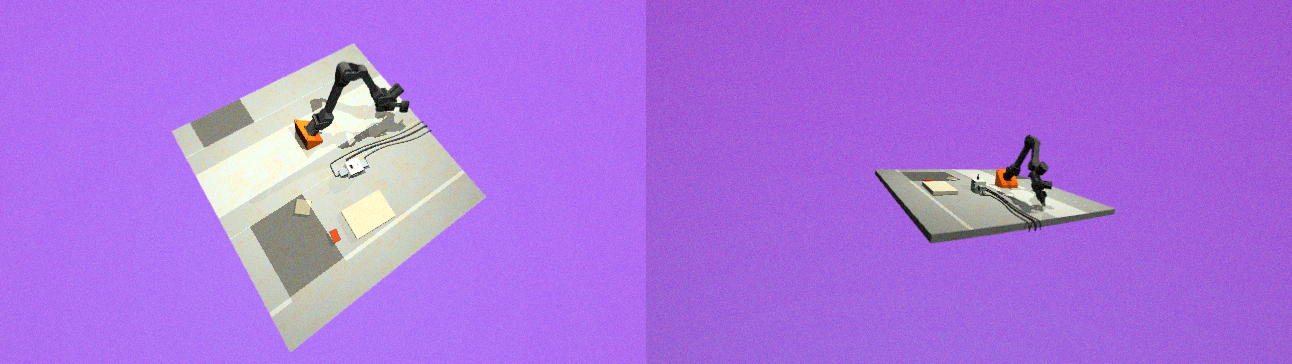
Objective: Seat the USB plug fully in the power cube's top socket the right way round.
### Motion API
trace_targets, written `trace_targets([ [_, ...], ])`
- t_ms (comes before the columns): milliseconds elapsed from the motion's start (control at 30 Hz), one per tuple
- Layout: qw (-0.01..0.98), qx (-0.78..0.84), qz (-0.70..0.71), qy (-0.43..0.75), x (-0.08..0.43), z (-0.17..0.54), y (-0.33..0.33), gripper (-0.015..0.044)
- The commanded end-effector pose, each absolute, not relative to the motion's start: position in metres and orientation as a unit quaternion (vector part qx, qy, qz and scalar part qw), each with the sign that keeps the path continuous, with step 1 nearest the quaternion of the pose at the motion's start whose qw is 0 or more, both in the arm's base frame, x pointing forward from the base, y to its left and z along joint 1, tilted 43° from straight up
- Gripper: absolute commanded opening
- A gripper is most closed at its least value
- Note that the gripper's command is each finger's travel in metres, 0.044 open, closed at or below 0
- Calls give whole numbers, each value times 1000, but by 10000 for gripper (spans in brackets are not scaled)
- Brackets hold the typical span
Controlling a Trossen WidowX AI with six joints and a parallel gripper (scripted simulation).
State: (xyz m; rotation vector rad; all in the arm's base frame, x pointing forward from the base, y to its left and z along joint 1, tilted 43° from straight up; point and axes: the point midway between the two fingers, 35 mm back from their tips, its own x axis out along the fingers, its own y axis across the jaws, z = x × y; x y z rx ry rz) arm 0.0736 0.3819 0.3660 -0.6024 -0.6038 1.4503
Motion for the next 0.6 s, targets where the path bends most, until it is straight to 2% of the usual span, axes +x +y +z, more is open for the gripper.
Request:
trace_targets([
  [0, 729, -243, 625, -135, 141, 348, 369, 440],
  [133, 794, -191, 577, 12, 210, 325, 339, 440],
  [333, 836, -81, 486, 241, 281, 267, 287, 440],
  [567, 807, 164, 254, 507, 339, 198, 189, 440],
])
